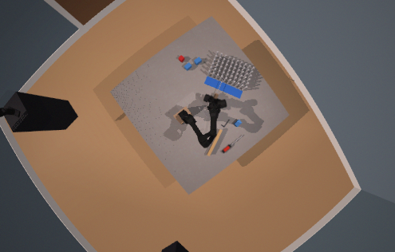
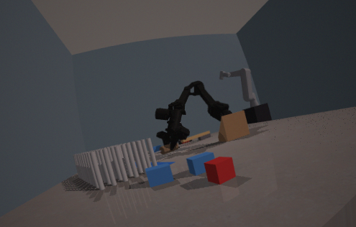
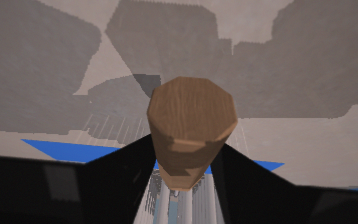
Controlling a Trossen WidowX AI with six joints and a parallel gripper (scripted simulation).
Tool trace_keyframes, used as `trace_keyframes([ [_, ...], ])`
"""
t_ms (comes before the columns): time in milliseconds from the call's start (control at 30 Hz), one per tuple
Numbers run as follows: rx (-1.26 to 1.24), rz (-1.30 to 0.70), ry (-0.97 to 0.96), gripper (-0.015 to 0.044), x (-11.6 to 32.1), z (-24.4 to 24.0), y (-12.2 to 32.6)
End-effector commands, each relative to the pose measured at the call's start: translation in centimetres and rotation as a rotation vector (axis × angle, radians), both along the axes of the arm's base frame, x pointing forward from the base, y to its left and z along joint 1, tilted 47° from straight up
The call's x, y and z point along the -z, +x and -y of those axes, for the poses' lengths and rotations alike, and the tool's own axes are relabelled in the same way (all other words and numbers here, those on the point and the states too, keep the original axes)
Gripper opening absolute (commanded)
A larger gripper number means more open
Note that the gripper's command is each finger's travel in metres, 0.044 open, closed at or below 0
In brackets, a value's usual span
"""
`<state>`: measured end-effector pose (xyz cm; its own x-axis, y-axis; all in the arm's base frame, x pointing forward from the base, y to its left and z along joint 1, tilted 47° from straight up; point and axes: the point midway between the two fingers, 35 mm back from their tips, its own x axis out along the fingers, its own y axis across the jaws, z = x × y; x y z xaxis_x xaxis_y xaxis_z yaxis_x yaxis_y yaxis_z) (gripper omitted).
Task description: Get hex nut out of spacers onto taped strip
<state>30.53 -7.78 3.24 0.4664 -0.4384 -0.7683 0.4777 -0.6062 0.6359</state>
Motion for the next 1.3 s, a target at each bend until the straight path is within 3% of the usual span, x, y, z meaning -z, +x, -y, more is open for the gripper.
trace_keyframes([
  [0,0.000,0.011,0.001,0.0000,-0.1,-0.2,0.4],
  [1267,0.000,0.012,0.001,0.0000,0.6,-0.8,2.3],
])
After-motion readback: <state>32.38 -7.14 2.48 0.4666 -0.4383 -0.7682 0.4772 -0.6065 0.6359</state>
